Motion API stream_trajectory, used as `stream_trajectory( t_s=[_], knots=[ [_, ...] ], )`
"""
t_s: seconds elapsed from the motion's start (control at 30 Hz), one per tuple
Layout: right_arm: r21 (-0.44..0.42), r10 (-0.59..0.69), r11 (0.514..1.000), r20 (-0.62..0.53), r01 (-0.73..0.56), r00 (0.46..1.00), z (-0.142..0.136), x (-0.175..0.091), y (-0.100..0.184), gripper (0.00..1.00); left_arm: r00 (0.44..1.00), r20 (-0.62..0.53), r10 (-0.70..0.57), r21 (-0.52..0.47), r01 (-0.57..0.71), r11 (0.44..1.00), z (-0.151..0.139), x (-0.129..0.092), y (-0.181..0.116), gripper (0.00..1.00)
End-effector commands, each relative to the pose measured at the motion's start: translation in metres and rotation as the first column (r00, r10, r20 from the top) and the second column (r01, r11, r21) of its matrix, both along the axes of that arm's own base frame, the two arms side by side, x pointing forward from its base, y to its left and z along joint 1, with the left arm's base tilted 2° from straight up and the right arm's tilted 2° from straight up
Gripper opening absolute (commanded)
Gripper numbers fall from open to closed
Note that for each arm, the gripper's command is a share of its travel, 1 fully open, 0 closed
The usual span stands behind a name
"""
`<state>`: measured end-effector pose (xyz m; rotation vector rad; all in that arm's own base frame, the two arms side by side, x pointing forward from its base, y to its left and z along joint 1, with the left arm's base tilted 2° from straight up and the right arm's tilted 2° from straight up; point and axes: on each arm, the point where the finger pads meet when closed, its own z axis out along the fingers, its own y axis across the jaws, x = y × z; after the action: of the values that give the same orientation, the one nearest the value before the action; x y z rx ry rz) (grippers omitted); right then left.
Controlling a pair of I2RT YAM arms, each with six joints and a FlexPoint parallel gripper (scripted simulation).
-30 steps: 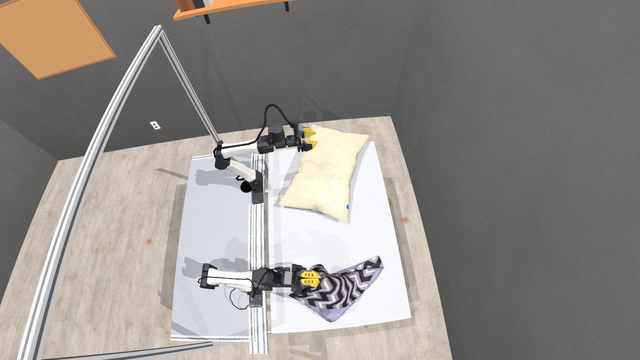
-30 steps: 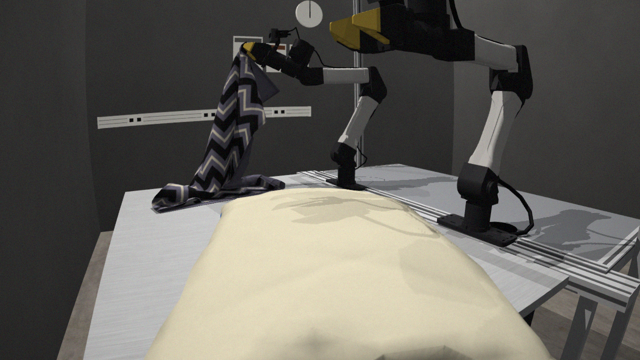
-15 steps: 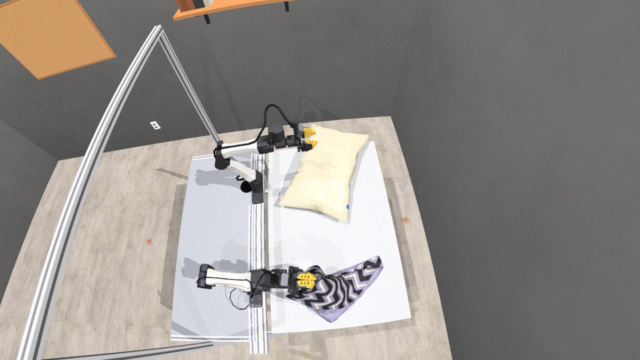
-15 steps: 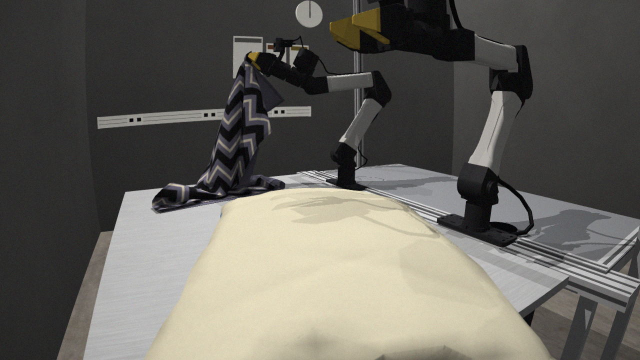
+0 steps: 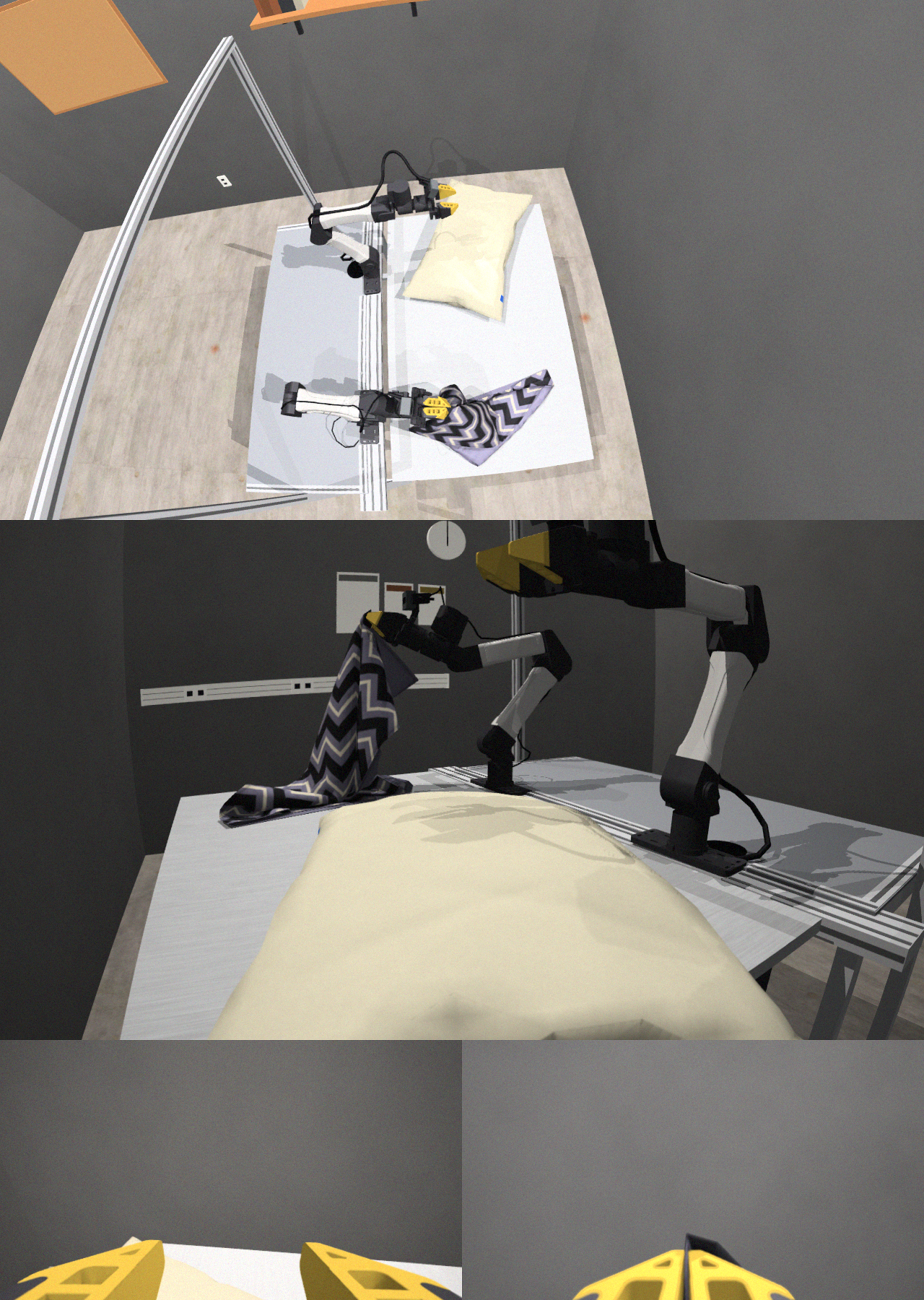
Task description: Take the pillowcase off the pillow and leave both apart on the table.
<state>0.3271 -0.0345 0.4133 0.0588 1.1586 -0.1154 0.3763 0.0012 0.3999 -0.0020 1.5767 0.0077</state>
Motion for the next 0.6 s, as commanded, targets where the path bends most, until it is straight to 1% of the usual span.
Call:
stream_trajectory(
  t_s=[0.0,0.07,0.1,0.17,0.43,0.5,0.57],
  knots=[
    [-0.005,-0.002,1.0,-0.012,0.002,1.0,-0.01,0.003,0.0,0.0,1.0,-0.001,-0.008,0.007,0.008,1.0,0.003,0.001,-0.002,0.6],
    [0.0,-0.003,1.0,-0.057,0.003,0.998,-0.021,0.008,-0.001,0.0,1.0,-0.001,-0.008,0.007,0.008,1.0,0.003,0.001,-0.002,0.6],
    [-0.002,-0.008,1.0,-0.025,0.008,1.0,-0.012,-0.002,-0.001,0.0,1.0,-0.001,-0.008,0.007,0.008,1.0,0.003,0.001,-0.002,0.6],
    [-0.005,-0.011,1.0,0.001,0.011,1.0,-0.009,-0.006,-0.002,0.0,1.0,-0.001,-0.008,0.007,0.008,1.0,0.003,0.001,-0.002,0.6],
    [-0.008,-0.016,1.0,0.018,0.016,1.0,-0.029,-0.021,-0.002,0.0,1.0,-0.001,-0.008,0.007,0.008,1.0,0.003,0.001,-0.002,0.6],
    [-0.008,-0.016,1.0,0.018,0.016,1.0,-0.029,-0.021,-0.002,0.0,1.0,-0.001,-0.008,0.007,0.008,1.0,0.003,0.001,-0.002,0.6],
    [-0.007,-0.019,1.0,0.014,0.019,1.0,-0.036,-0.023,-0.002,0.0,1.0,-0.001,-0.008,0.007,0.008,1.0,0.003,0.001,-0.002,0.6]
  ],
)
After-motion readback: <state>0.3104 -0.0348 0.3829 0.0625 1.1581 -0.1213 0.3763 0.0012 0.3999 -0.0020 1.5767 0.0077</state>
